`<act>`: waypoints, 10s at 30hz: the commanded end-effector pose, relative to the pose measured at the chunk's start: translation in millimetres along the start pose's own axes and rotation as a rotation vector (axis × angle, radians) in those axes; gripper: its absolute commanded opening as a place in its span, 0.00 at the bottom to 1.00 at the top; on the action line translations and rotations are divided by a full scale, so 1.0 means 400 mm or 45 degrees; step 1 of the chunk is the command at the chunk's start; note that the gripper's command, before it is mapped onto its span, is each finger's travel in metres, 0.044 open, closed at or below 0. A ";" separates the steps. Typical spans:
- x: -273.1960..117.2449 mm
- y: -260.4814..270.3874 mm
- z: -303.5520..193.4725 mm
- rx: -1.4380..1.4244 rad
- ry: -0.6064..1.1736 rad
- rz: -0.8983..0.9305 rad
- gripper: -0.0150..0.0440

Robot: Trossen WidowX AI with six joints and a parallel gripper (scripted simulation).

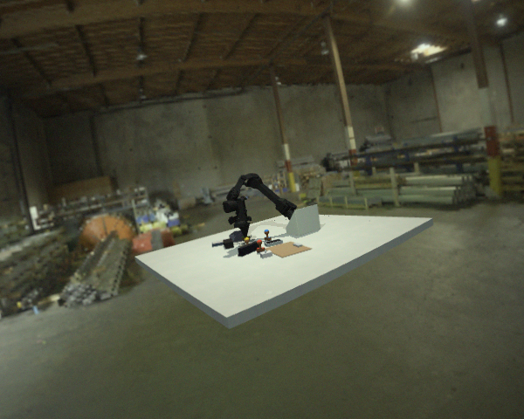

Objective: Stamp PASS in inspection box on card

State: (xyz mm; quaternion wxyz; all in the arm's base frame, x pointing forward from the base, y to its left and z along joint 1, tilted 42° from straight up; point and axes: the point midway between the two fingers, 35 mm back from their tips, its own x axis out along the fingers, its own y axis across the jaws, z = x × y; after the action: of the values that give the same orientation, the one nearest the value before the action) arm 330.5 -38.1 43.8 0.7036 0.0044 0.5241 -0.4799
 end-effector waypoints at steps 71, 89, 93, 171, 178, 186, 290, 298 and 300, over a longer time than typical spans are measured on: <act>0.079 -0.007 -0.005 -0.008 -0.010 -0.008 0.25; 0.081 -0.007 -0.005 -0.008 -0.010 -0.008 0.25; 0.081 -0.007 -0.005 -0.008 -0.010 -0.008 0.25; -0.058 -0.002 -0.003 -0.008 -0.007 -0.004 0.25; -0.087 -0.004 -0.004 -0.008 -0.007 -0.005 0.25; -0.100 -0.034 -0.002 -0.008 -0.006 -0.005 0.25; -0.226 -0.314 -0.036 -0.008 -0.003 -0.013 0.69; -0.226 -0.314 -0.036 -0.008 -0.003 -0.013 0.69; -0.226 -0.314 -0.036 -0.008 -0.003 -0.013 0.69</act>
State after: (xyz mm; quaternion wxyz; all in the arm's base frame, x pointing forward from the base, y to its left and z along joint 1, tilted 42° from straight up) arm 235.2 -38.6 166.2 0.7018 -0.0038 0.5251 -0.4813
